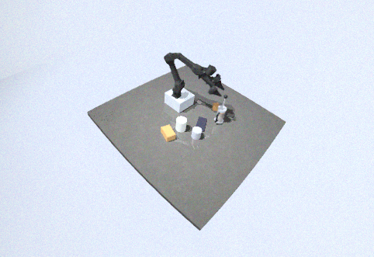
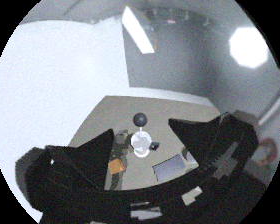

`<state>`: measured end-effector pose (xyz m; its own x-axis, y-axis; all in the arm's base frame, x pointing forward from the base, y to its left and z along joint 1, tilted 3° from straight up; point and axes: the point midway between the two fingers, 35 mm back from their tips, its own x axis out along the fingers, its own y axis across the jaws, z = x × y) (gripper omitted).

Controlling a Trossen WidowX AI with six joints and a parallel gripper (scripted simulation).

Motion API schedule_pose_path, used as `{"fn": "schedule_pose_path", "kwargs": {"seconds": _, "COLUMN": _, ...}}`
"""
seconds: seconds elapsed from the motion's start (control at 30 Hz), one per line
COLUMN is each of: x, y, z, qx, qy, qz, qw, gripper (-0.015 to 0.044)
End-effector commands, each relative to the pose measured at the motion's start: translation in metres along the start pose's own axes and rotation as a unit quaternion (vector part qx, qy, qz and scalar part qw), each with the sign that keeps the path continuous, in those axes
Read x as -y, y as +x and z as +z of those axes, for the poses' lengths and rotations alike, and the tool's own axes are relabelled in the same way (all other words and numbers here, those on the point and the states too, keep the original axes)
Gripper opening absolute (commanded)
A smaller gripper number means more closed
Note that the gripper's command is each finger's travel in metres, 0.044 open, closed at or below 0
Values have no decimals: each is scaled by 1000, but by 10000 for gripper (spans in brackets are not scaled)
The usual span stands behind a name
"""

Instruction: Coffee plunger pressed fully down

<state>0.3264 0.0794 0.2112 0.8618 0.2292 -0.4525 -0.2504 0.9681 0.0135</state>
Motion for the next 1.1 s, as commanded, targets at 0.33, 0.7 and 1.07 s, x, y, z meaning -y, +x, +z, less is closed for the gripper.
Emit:
{"fn": "schedule_pose_path", "kwargs": {"seconds": 0.33, "x": 1, "y": 17, "z": -1, "qx": 4, "qy": 3, "qz": -3, "qw": 1000, "gripper": 440}}
{"fn": "schedule_pose_path", "kwargs": {"seconds": 0.7, "x": 2, "y": 34, "z": -1, "qx": 4, "qy": 3, "qz": -3, "qw": 1000, "gripper": 440}}
{"fn": "schedule_pose_path", "kwargs": {"seconds": 1.07, "x": 2, "y": 43, "z": -1, "qx": 5, "qy": 3, "qz": -3, "qw": 1000, "gripper": 335}}
